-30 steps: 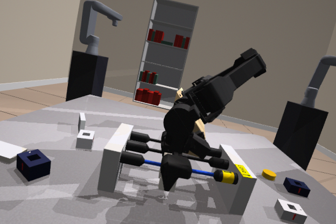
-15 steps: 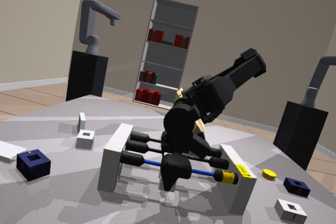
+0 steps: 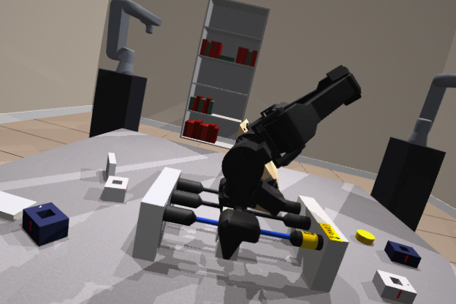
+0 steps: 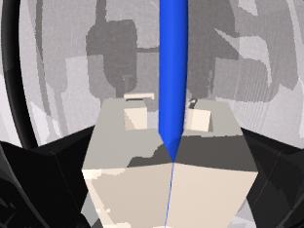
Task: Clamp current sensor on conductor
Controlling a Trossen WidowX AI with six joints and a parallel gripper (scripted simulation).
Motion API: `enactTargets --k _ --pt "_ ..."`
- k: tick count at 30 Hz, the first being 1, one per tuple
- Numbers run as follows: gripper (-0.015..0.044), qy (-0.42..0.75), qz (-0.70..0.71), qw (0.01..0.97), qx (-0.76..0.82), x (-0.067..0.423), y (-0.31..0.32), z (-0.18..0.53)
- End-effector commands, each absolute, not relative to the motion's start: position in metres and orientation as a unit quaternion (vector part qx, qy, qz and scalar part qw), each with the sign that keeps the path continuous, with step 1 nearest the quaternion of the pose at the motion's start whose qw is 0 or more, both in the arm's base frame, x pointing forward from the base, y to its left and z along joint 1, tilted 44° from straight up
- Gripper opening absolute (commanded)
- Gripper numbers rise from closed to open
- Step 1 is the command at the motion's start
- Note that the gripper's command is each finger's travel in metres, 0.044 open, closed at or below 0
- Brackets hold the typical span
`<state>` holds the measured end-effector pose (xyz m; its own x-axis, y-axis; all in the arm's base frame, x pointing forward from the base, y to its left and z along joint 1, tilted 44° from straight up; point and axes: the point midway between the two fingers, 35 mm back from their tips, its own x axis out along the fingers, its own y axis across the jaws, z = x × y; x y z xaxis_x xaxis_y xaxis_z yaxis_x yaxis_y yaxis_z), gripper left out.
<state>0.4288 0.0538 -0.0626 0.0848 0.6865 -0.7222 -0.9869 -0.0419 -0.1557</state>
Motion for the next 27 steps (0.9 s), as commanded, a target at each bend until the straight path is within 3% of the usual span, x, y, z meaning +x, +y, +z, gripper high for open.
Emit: enactTargets --k 1,27 --pt "0.0000 0.223 0.637 0.657 -0.335 0.4281 0.0490 -0.0582" --pt "0.0000 0.223 0.637 0.660 -0.331 0.4266 0.0440 -0.0508"
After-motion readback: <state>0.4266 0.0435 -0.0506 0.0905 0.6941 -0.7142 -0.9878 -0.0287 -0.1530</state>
